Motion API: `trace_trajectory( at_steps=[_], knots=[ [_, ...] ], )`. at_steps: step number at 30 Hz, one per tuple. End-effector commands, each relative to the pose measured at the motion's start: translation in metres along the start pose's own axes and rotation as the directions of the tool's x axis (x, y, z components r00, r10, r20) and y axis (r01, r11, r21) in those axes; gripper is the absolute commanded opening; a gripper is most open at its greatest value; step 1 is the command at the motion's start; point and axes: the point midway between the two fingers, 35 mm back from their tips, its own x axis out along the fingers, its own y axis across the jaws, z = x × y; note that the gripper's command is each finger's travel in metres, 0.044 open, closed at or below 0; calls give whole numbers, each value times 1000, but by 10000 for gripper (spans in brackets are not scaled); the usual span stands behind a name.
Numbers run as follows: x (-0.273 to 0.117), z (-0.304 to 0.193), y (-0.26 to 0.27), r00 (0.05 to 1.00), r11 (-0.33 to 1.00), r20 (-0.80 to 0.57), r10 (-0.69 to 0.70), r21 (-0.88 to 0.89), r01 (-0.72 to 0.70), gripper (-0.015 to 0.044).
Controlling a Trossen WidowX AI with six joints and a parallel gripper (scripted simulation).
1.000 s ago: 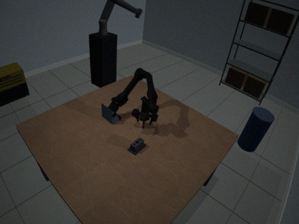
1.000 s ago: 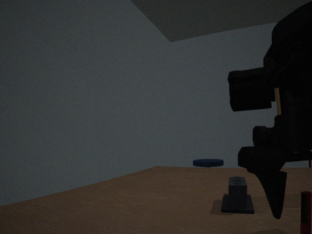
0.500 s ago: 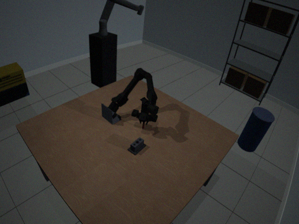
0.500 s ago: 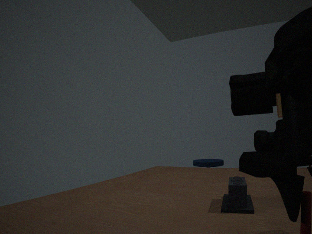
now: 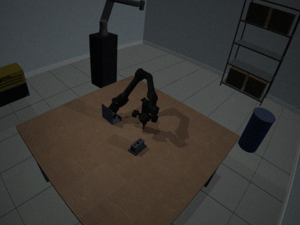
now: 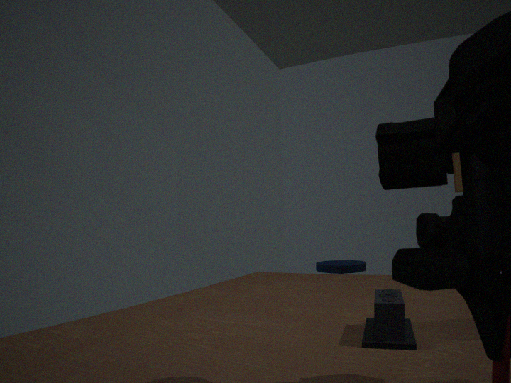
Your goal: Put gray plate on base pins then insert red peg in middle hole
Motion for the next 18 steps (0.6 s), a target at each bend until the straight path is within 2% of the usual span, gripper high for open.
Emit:
trace_trajectory(
  at_steps=[1,18],
  knots=[
    [-4,0,1,1000,1000,0,1,1,-1,0],
    [-55,7,3,1000,1000,12,-4,3,4,0]
  ],
)
